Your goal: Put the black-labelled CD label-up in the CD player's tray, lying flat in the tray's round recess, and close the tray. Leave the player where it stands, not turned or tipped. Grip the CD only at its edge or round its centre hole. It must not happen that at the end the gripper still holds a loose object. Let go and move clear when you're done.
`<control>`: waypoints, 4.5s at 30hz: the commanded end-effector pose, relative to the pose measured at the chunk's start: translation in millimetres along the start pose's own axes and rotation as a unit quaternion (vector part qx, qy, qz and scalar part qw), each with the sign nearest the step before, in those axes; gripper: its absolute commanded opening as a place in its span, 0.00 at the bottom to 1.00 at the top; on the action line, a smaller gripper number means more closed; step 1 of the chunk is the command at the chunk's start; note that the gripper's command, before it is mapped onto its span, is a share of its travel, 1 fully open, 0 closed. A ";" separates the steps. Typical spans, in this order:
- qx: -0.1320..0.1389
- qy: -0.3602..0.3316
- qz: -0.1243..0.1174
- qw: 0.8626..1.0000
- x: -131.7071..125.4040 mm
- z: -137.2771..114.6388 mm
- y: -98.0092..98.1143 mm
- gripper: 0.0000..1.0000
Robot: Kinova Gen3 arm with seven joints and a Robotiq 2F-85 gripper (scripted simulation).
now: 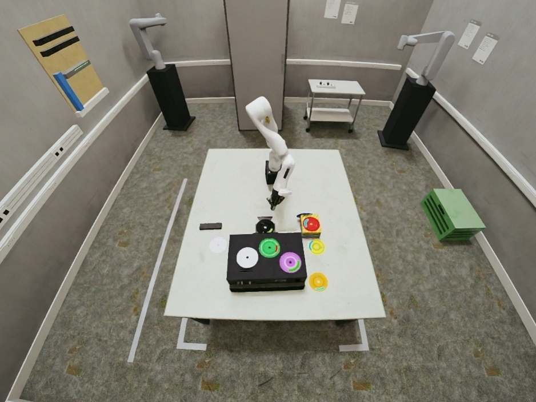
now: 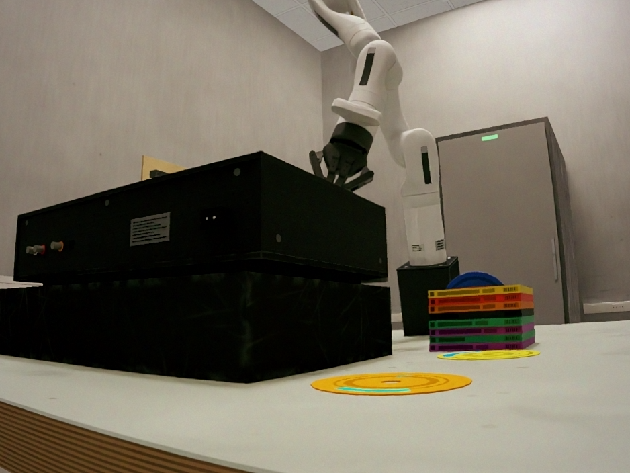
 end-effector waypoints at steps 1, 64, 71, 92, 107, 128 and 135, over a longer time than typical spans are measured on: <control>0.000 -0.025 -0.003 1.000 10.1 9.6 -2.3 0.10; 0.028 -0.196 -0.090 0.976 31.5 61.3 -19.8 0.10; 0.030 -0.208 -0.096 0.973 32.8 64.9 -21.0 0.10; 0.037 -0.246 -0.115 0.962 37.1 77.2 -25.4 0.10; 0.039 -0.261 -0.123 0.957 38.7 82.6 -27.4 0.10; 0.041 -0.266 -0.125 0.955 39.3 84.0 -27.8 0.10; 0.041 -0.266 -0.125 0.955 37.9 84.6 -31.3 0.10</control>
Point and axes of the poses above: the point where the finger pads meet when closed, its own y axis back along the fingers, its own x axis across the jaws, z = x × y, the point moved 10 cm from there along y, back along the fingers, and after that the axes turned 4 degrees about -y, right-handed, at the moved point
